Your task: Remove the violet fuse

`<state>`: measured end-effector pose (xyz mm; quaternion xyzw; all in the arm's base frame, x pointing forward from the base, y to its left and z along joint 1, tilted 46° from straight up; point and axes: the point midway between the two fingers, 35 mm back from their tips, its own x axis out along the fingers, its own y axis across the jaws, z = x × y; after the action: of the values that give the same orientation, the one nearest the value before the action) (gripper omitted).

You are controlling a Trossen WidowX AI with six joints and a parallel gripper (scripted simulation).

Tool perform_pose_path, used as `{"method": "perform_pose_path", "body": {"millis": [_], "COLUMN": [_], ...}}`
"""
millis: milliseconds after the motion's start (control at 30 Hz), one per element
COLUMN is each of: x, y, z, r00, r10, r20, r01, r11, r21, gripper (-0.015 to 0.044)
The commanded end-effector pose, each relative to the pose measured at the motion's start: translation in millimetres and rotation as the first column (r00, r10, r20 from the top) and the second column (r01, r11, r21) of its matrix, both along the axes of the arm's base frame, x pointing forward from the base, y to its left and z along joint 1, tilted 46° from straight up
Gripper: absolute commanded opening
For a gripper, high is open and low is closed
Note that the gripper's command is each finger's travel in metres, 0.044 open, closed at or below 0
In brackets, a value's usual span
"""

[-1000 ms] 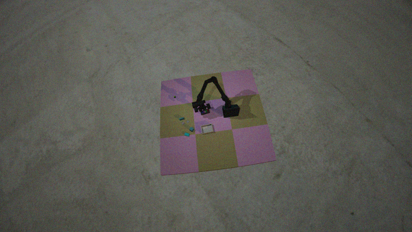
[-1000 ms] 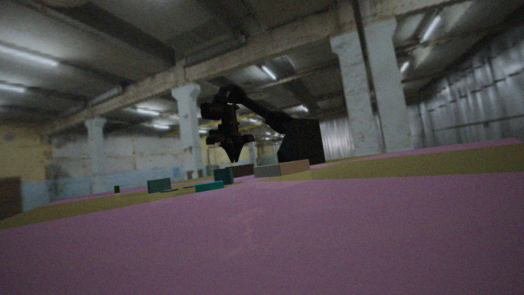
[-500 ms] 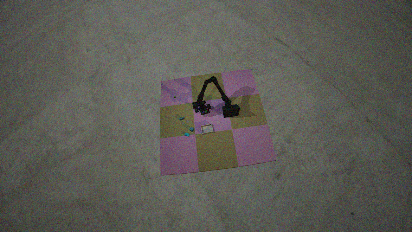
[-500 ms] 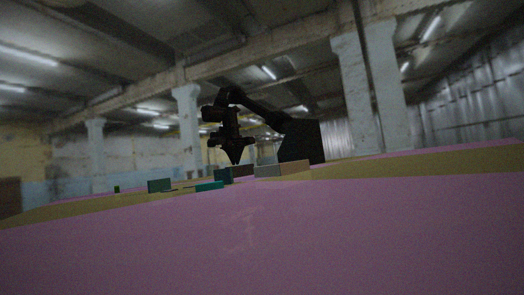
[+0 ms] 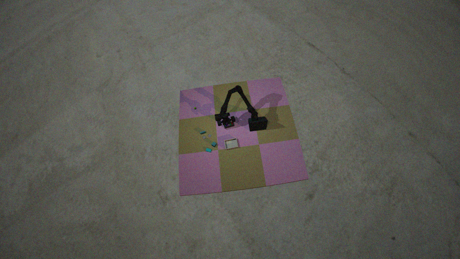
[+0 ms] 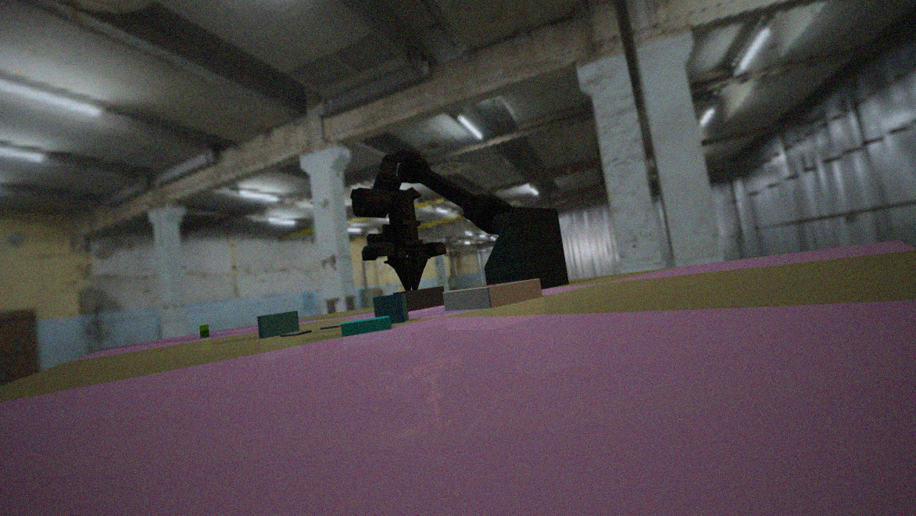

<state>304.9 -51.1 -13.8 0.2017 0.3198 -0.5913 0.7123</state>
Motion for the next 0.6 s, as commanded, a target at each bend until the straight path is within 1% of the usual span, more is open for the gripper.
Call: {"method": "perform_pose_path", "body": {"millis": [0, 233, 567], "x": [-1.7, -1.7, -0.8], "y": [-2.6, -2.7, -2.1], "z": [-3.5, -3.6, -2.8], "r00": [1.000, 1.000, 1.000], "r10": [0.005, 0.005, 0.000], "r20": [-0.010, -0.010, -0.004], "r01": [-0.005, -0.005, 0.000], "r11": [1.000, 1.000, 1.000], "r21": [-0.006, -0.006, -0.001], "gripper": [0.0067, 0.0067, 0.0000]}}
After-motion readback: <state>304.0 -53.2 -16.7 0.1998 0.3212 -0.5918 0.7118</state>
